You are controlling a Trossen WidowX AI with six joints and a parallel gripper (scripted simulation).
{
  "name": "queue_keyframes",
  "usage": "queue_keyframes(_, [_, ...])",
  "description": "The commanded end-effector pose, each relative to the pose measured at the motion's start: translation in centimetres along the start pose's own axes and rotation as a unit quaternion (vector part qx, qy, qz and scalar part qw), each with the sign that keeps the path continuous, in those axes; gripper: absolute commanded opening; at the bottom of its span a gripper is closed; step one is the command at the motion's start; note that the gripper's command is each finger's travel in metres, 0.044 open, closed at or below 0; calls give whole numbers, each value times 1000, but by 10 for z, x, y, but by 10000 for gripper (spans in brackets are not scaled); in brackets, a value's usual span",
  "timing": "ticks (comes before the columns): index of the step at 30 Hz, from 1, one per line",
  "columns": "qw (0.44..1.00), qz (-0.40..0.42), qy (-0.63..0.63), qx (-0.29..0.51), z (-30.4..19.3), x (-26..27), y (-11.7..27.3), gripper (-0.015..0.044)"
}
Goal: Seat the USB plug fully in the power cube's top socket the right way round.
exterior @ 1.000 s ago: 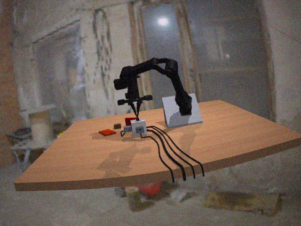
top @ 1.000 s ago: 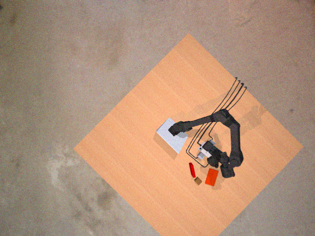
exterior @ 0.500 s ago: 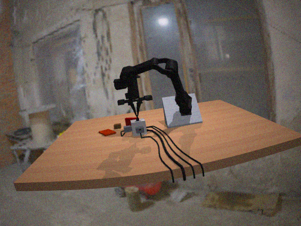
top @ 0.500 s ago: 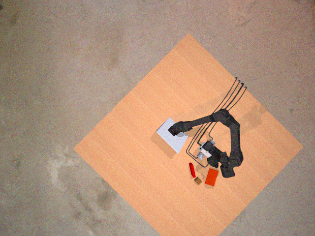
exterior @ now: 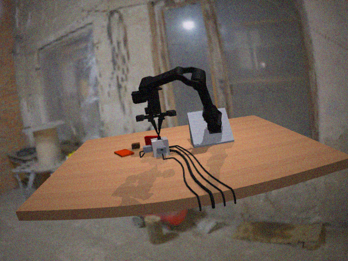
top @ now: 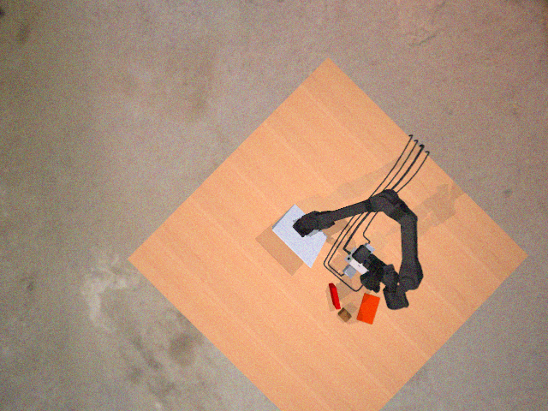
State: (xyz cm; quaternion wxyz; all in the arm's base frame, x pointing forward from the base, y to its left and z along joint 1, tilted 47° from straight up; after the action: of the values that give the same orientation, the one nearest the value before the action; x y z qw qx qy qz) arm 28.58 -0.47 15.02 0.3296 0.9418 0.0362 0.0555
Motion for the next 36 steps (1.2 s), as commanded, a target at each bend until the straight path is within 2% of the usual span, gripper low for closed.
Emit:
queue_keyframes(1, [1000,-2,1,2,-1,0,-3,0])
queue_keyframes(26, [1000,-2,1,2,-1,0,-3,0])
queue_keyframes(30, [1000,0,0,0,0,0,0,95])
queue_keyframes(36, [1000,0,0,0,0,0,0,95])
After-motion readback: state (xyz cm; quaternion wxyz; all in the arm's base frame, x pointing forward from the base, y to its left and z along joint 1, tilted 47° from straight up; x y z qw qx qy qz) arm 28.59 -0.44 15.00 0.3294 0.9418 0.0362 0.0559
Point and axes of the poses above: the point midway between the two fingers, 35 mm back from their tips, its own y axis back along the fingers, its own x axis across the jaws, z = x × y, the point moved 5 cm from there along y, back along the fingers
